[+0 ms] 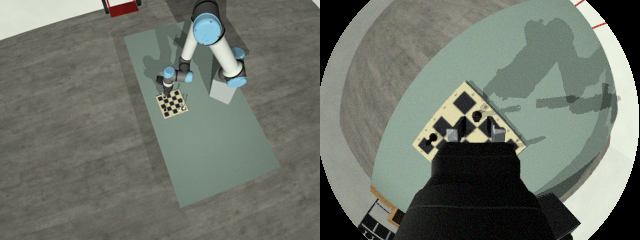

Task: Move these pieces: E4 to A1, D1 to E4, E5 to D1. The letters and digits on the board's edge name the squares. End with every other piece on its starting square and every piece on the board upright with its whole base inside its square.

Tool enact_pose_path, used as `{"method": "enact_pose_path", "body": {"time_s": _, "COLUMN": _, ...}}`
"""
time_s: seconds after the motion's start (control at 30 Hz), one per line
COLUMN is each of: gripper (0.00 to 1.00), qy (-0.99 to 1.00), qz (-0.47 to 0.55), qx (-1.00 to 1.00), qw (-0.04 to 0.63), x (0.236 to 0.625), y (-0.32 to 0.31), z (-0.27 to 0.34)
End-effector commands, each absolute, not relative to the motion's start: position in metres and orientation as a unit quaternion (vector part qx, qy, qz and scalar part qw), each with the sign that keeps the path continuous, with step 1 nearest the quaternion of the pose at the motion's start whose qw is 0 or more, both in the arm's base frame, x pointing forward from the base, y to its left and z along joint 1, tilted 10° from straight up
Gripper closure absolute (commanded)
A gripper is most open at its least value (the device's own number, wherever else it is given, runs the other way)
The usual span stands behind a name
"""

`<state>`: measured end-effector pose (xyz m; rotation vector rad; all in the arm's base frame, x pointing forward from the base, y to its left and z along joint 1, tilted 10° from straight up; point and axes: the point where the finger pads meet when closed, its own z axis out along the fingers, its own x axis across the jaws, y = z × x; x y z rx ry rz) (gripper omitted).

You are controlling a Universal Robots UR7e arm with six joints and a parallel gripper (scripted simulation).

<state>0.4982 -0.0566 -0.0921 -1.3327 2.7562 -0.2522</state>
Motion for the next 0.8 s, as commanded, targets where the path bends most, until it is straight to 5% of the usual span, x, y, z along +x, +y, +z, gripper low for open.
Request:
{"method": "enact_pose_path", "body": {"time_s": 0.0, "gripper": 0.27, "qy": 0.897, "qz": -0.082, "qx": -0.434, "qw": 0.035, "x": 0.496, "y": -0.055, "z": -0.074}}
{"method": "enact_pose_path", "body": {"time_s": 0.47, "gripper": 0.27, "qy": 0.897, "qz": -0.082, "qx": -0.434, "qw": 0.035, "x": 0.494, "y": -0.052, "z": -0.056}}
{"method": "enact_pose_path", "body": {"time_s": 0.5, "gripper": 0.00, "qy": 0.897, "qz": -0.082, "qx": -0.434, "qw": 0.035, "x": 0.494, "y": -0.052, "z": -0.056}}
{"method": "enact_pose_path", "body": {"time_s": 0.77, "gripper": 0.00, "qy": 0.897, "qz": -0.082, "qx": -0.434, "qw": 0.035, "x": 0.494, "y": -0.052, "z": -0.056}}
